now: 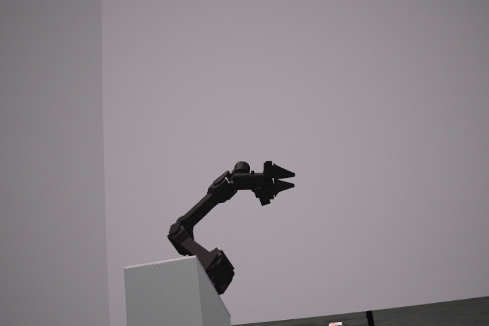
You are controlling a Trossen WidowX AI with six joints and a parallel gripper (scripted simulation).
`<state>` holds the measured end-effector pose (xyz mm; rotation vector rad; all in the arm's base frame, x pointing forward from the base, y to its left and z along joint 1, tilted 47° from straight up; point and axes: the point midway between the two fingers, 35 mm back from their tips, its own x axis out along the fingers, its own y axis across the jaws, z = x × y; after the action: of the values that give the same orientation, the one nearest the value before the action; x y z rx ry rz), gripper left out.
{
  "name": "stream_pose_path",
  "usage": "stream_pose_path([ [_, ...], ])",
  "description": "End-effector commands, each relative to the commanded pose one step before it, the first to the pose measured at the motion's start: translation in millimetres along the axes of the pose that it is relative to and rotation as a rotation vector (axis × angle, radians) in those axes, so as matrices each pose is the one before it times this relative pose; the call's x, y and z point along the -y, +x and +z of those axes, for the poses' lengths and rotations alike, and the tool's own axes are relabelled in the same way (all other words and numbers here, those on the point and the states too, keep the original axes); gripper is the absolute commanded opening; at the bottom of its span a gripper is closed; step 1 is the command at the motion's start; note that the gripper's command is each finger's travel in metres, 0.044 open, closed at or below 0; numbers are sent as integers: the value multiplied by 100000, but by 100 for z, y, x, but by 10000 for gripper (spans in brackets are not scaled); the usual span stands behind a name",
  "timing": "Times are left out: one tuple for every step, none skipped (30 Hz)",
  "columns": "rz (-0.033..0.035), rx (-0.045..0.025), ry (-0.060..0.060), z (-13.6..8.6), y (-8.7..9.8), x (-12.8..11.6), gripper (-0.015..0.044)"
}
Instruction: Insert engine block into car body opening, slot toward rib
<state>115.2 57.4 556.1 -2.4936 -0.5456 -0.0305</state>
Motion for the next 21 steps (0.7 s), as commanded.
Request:
stream_pose_path([
  [0,0,0,0,0,0,426],
  [106,235,434,35,75,-58,440],
  [321,703,1302,106,223,-174,440],
  [549,1164,2173,174,371,-291,440],
  [687,1393,2632,202,447,-355,440],
  [713,1378,2637,193,445,-358,440],
  [738,1362,2643,183,444,-361,440],
  [762,1345,2649,173,443,-364,440],
  [787,1329,2654,163,441,-366,440],
  [811,1311,2660,154,440,-369,440],
  [834,1294,2665,144,438,-371,440],
  [1636,919,2373,79,552,-566,440],
  [1667,905,2381,73,557,-568,440],
  [1684,884,2370,66,557,-565,440],
  [1702,862,2359,59,557,-562,440],
  [1719,840,2348,53,557,-559,440],
  [1735,817,2338,46,557,-556,440],
  [1729,808,2339,42,554,-548,440],
  [1634,858,2392,47,538,-518,440],
  [1279,982,2419,68,468,-421,440],
  [918,1119,2454,90,395,-324,440],
])
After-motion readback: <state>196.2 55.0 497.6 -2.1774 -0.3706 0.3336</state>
